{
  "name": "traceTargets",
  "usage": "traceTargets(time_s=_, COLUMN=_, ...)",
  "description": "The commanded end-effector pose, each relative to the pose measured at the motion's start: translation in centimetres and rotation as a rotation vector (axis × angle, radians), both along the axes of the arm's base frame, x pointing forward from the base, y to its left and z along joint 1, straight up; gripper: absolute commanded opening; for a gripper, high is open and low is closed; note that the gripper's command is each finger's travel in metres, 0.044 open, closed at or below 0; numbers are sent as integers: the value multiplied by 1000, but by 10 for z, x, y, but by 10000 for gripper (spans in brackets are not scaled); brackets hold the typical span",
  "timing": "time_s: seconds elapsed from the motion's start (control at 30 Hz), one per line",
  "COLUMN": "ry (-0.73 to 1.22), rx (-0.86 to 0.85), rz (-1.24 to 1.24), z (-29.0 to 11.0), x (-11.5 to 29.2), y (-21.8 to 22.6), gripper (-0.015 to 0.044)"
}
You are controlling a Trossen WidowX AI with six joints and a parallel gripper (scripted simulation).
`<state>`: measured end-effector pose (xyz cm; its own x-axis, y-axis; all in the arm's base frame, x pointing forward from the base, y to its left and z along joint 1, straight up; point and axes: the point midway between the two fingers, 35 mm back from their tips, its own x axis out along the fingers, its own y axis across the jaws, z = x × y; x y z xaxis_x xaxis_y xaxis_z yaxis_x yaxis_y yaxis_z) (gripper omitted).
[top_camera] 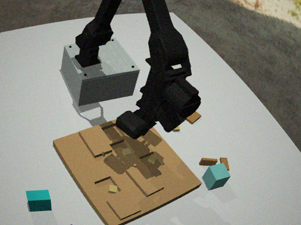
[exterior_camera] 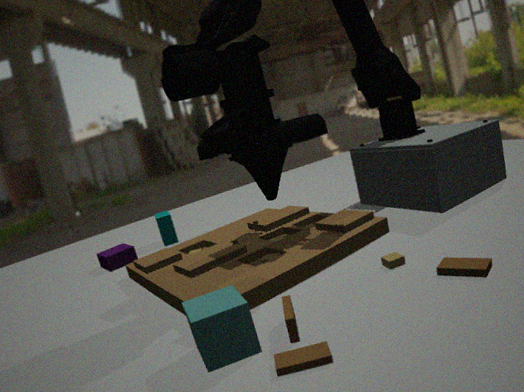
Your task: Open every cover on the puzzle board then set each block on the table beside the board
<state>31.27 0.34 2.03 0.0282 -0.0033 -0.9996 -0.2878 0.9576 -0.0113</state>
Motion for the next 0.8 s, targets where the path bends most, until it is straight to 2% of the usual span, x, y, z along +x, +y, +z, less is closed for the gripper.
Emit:
traceTargets(time_s=0.0, ry=4, rx=6, rz=-395, z=-2, x=-7, y=-24, gripper=0)
traceTargets(time_s=0.47, ry=4, rx=6, rz=-395, z=-4, x=-7, y=-27, gripper=0)
traceTargets(time_s=0.77, ry=4, rx=6, rz=-395, z=-41, x=-6, y=-28, gripper=0)
